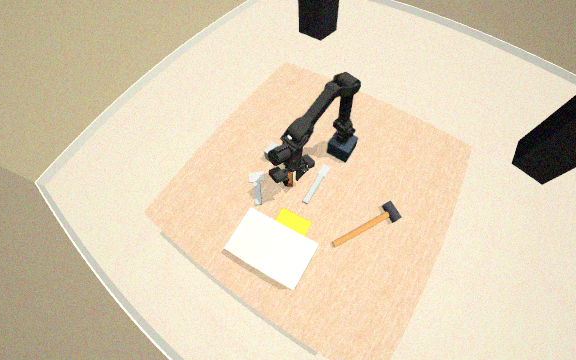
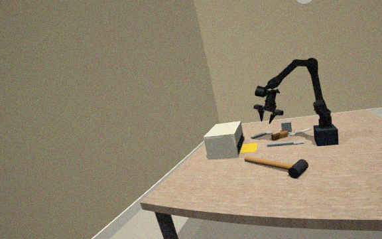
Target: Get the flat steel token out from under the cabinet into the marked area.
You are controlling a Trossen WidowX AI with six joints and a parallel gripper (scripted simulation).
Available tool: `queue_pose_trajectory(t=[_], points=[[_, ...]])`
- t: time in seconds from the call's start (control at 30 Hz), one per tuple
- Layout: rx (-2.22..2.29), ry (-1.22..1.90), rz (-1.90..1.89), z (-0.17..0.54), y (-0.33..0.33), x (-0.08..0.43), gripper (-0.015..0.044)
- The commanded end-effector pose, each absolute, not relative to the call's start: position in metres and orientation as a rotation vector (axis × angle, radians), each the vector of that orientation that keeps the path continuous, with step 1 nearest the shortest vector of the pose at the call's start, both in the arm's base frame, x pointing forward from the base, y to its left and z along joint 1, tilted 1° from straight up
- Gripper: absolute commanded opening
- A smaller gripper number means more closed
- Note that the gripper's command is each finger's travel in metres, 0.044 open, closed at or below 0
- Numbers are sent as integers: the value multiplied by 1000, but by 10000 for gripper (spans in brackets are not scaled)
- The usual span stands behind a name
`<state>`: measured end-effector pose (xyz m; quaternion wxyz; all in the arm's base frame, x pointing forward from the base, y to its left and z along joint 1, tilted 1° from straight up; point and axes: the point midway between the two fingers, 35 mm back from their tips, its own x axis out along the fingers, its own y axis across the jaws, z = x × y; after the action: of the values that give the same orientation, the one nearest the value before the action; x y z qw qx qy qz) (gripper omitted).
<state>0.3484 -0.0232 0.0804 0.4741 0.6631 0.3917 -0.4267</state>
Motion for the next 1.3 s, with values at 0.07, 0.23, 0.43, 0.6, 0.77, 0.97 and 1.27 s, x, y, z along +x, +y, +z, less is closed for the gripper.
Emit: queue_pose_trajectory(t=[0.07, 0.23, 0.43, 0.6, 0.77, 0.97, 1.27], points=[[1693, 903, -1245, 69, -40, 342, 270], [1743, 843, -1419, 59, -54, 333, 270], [1789, 753, -1628, 49, -67, 322, 270], [1812, 665, -1792, 43, -77, 312, 270], [1815, 652, -1814, 42, -79, 311, 270], [1815, 652, -1814, 12, -79, 311, 270], [1814, 652, -1814, 1, -79, 310, 270]])
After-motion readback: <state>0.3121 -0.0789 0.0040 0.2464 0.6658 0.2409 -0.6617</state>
